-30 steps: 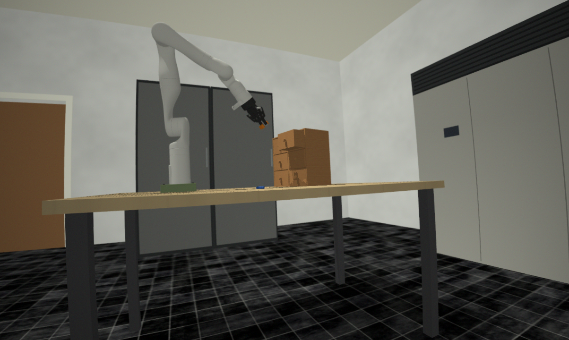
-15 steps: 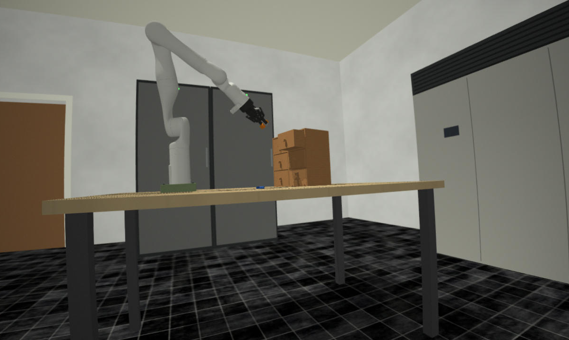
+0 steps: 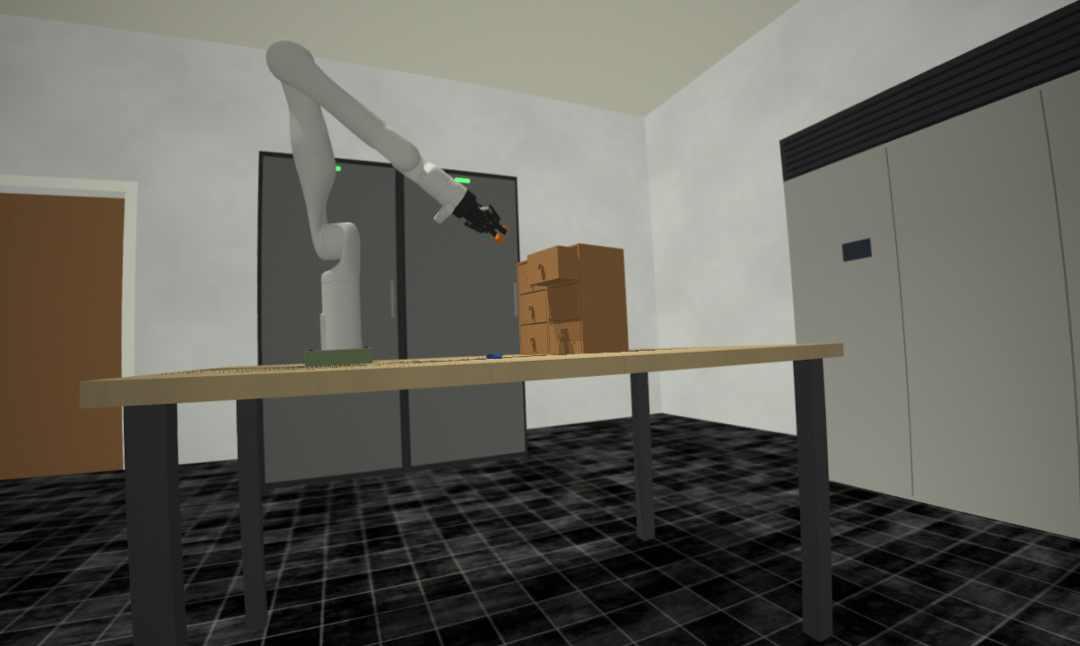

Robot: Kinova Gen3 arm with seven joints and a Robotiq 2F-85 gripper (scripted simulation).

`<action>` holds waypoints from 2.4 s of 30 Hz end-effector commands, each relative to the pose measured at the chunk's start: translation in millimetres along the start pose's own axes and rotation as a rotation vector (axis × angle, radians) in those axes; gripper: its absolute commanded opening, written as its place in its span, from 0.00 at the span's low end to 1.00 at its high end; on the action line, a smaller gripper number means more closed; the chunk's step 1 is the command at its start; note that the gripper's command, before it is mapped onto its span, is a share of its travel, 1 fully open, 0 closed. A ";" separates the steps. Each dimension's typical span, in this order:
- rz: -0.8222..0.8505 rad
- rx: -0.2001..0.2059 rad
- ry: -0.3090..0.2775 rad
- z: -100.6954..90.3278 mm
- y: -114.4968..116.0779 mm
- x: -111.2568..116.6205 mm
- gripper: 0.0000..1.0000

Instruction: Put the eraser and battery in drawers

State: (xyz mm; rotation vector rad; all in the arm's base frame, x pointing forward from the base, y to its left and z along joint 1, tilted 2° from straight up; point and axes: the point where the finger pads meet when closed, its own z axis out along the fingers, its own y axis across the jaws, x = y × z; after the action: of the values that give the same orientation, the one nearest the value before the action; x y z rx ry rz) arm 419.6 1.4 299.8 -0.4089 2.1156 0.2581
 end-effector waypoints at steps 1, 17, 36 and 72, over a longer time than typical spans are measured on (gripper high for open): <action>0.009 -0.012 -0.024 -1.0 2.9 2.0 0.23; 0.010 -0.015 -0.129 -3.4 4.1 2.1 0.23; 0.011 -0.008 -0.195 -3.5 2.3 3.9 0.23; 0.011 -0.002 -0.209 -1.2 0.6 4.7 0.23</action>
State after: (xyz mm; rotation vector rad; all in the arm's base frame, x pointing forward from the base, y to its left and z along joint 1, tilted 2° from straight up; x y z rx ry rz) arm 415.0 -0.7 296.1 -0.3521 1.9148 0.2956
